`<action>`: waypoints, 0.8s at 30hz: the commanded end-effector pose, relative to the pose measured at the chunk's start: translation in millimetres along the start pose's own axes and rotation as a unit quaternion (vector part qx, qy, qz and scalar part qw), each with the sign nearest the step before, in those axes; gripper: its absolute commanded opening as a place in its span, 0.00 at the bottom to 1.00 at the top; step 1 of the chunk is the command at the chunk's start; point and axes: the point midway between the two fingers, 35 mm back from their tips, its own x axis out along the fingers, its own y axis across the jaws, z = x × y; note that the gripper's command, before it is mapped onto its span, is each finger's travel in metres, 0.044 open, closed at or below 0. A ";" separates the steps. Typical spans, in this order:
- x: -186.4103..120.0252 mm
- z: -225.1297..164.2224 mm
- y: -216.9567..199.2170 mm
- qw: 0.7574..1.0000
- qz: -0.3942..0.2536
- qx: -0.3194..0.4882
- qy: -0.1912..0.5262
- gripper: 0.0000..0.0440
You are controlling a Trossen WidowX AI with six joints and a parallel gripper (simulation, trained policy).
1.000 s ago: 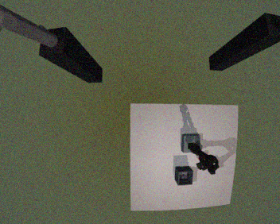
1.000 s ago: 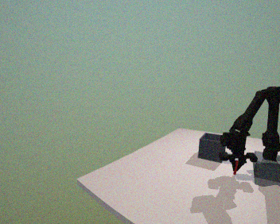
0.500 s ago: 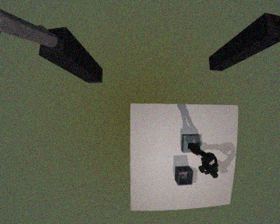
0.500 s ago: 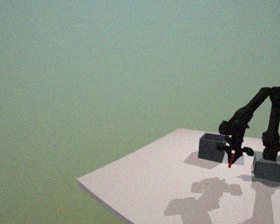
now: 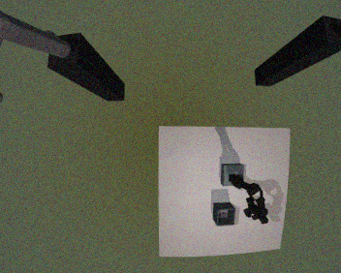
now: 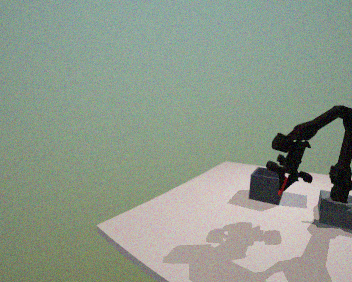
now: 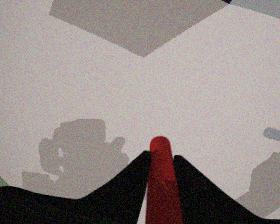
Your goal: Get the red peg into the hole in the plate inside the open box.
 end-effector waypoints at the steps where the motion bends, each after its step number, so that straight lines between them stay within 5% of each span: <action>1: -12.2 8.1 9.2 1.000 0.012 -0.004 -0.007 0.00; 24: -49.0 92.6 32.4 0.997 0.014 0.013 -0.072 0.00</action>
